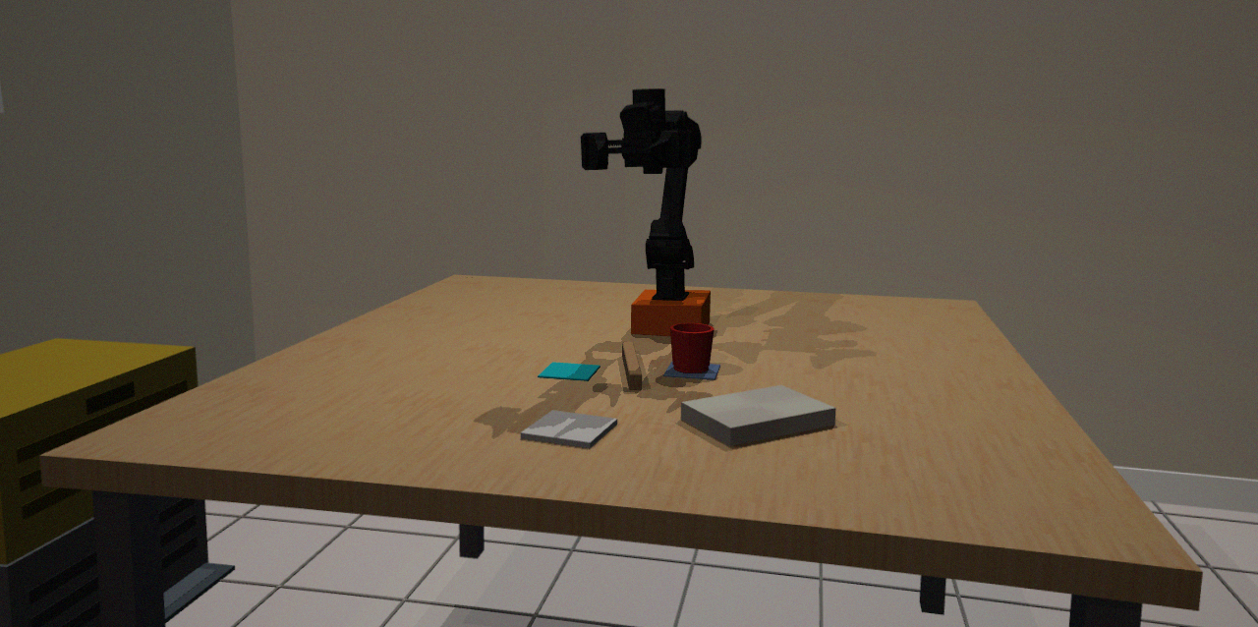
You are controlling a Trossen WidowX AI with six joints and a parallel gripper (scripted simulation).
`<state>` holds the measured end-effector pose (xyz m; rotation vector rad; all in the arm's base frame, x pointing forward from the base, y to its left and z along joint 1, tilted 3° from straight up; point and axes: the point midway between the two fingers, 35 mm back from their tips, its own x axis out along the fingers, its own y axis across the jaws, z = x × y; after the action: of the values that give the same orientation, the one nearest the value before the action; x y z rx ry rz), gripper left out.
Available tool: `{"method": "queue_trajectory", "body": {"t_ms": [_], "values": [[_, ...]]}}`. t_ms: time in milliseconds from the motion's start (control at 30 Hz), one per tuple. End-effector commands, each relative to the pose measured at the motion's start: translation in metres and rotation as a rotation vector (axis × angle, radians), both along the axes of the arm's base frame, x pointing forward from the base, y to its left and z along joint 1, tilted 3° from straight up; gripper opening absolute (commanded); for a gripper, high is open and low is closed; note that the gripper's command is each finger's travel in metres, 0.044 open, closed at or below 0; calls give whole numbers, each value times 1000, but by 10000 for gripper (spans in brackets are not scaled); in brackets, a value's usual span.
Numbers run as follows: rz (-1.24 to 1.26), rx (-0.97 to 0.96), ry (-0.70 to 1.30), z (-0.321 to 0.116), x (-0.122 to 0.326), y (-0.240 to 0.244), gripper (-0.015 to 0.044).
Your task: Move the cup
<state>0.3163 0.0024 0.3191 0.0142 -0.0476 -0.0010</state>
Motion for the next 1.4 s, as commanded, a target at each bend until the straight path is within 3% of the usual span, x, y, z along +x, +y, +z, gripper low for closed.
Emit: {"method": "queue_trajectory", "body": {"t_ms": [0, 167, 300, 567, 1367], "values": [[6, 14, 16, -3, 2, 2, 374], [55, 348, 465, -89, 26, 43, 242], [-89, 591, 867, -159, 16, 69, 148], [-692, 788, 1386, -236, -39, 84, 148], [-756, 791, 1413, -256, -44, 81, 148]]}}
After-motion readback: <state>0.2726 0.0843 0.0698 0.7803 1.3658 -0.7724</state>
